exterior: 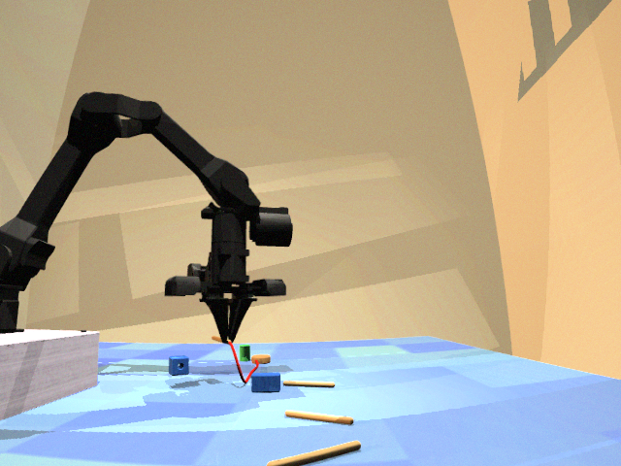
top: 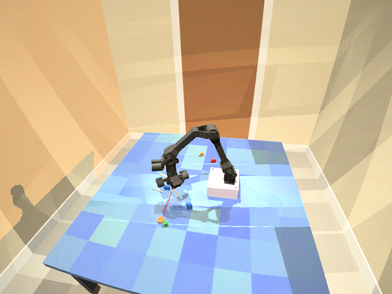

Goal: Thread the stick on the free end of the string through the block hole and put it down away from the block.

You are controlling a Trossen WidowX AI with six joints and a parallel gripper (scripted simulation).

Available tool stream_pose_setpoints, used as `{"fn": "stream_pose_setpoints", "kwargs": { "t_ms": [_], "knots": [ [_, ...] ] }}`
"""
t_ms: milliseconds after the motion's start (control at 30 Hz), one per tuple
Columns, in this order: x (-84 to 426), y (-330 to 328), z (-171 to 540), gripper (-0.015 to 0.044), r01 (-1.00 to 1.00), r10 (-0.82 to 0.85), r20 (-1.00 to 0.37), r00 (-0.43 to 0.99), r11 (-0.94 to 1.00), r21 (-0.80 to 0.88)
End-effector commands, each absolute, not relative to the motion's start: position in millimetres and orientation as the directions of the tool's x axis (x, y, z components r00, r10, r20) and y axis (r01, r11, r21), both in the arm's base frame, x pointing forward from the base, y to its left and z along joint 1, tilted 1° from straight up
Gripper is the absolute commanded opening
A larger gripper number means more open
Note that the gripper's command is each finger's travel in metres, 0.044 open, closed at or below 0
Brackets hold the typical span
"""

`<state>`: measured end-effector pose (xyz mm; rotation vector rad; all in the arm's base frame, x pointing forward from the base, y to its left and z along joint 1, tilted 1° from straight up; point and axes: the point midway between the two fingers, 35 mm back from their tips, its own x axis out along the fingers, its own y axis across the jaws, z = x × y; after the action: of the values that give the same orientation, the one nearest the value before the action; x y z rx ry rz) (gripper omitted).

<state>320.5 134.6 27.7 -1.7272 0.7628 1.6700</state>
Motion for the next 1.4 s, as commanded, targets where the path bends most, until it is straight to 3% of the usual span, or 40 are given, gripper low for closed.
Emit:
{"fn": "stream_pose_setpoints", "kwargs": {
  "t_ms": [0,1367],
  "knots": [
    [319,135,24,0.0000,-0.765,-0.005,-0.999,0.048,-0.643,-0.034],
    [352,98,25,0.0000,-0.765,-0.011,-0.998,0.054,-0.643,-0.034]
  ]
}}
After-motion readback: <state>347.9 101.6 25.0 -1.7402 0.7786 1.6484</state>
